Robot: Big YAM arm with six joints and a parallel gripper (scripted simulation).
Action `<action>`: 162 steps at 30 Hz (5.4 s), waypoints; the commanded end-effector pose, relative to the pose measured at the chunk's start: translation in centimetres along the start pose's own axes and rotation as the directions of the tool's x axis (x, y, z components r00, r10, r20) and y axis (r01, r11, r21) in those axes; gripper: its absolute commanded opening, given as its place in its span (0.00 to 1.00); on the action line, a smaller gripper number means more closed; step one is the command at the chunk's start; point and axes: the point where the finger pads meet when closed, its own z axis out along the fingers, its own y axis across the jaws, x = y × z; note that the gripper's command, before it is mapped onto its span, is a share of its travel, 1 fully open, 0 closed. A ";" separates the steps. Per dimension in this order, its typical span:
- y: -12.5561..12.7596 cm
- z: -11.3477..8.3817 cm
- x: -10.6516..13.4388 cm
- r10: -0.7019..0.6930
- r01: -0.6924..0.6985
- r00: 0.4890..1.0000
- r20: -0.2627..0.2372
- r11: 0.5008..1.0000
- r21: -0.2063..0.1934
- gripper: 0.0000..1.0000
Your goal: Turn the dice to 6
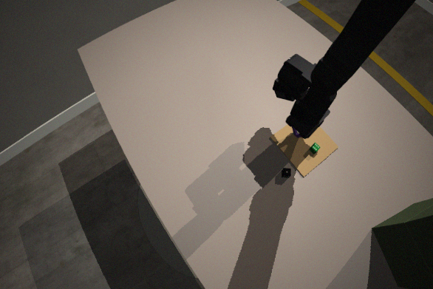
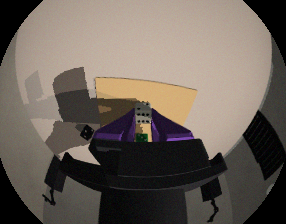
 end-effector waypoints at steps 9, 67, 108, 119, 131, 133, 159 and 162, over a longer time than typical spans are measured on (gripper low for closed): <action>-0.6 0.4 0.0 0.008 -0.008 1.000 0.004 1.000 -0.002 0.14; 0.0 0.4 0.4 0.010 -0.010 1.000 0.001 1.000 -0.002 0.14; 0.5 0.4 0.2 0.001 -0.001 1.000 0.003 1.000 -0.003 0.14; 0.5 0.4 0.2 0.001 -0.001 1.000 0.003 1.000 -0.003 0.14; 0.4 0.6 -0.4 0.001 -0.001 1.000 0.015 1.000 -0.003 0.14; 0.4 0.6 -0.4 0.001 -0.001 1.000 0.015 1.000 -0.003 0.14; 0.4 0.7 -0.3 0.001 -0.001 1.000 0.013 1.000 -0.003 0.14; 0.4 0.7 -0.3 0.001 -0.001 1.000 0.013 1.000 -0.003 0.14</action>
